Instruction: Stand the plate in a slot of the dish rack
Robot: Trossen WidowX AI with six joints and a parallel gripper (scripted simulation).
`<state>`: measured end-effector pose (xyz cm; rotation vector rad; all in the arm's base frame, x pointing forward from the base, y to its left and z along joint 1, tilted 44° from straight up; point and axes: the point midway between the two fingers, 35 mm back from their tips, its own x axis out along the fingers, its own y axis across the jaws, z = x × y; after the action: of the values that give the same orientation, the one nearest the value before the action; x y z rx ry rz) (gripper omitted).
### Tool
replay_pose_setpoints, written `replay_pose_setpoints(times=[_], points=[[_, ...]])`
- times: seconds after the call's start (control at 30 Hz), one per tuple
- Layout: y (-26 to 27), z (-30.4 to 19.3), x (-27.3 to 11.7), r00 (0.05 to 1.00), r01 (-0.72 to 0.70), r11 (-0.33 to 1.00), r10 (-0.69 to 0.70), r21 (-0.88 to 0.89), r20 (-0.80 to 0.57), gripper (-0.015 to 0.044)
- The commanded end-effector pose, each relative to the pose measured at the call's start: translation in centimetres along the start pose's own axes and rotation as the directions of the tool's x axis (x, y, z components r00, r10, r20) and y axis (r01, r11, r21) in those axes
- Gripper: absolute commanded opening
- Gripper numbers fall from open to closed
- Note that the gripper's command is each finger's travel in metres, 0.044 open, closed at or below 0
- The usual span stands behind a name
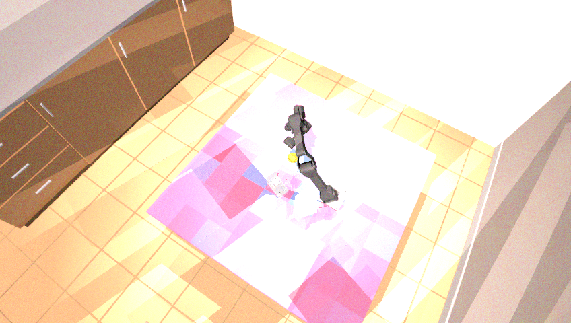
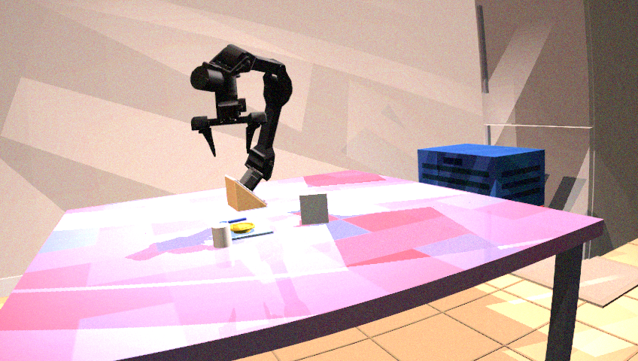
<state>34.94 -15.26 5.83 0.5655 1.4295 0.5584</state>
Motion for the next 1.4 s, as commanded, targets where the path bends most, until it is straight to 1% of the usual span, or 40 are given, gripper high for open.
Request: replay_pose_setpoints(times=[0.0,0.1,0.17,0.33,0.4,0.67,1.37], points=[[0.3,0.0,2.1,0.996,-0.036,0.999,0.033,-0.030,-0.080,0.0400],[0.3,0.0,2.2,0.996,-0.038,0.999,0.036,-0.032,-0.084,0.0400],[0.2,0.1,3.3,0.995,-0.037,0.999,0.034,-0.035,-0.090,0.0400],[0.1,-0.5,11.2,0.991,-0.032,0.998,0.024,-0.058,-0.131,0.0400],[0.2,-1.0,13.3,0.990,-0.031,0.997,0.022,-0.064,-0.142,0.0400],[1.0,-1.4,13.7,0.989,-0.031,0.997,0.022,-0.065,-0.143,0.0400],[1.0,-1.8,17.1,0.989,-0.032,0.997,0.022,-0.065,-0.143,0.0400]])
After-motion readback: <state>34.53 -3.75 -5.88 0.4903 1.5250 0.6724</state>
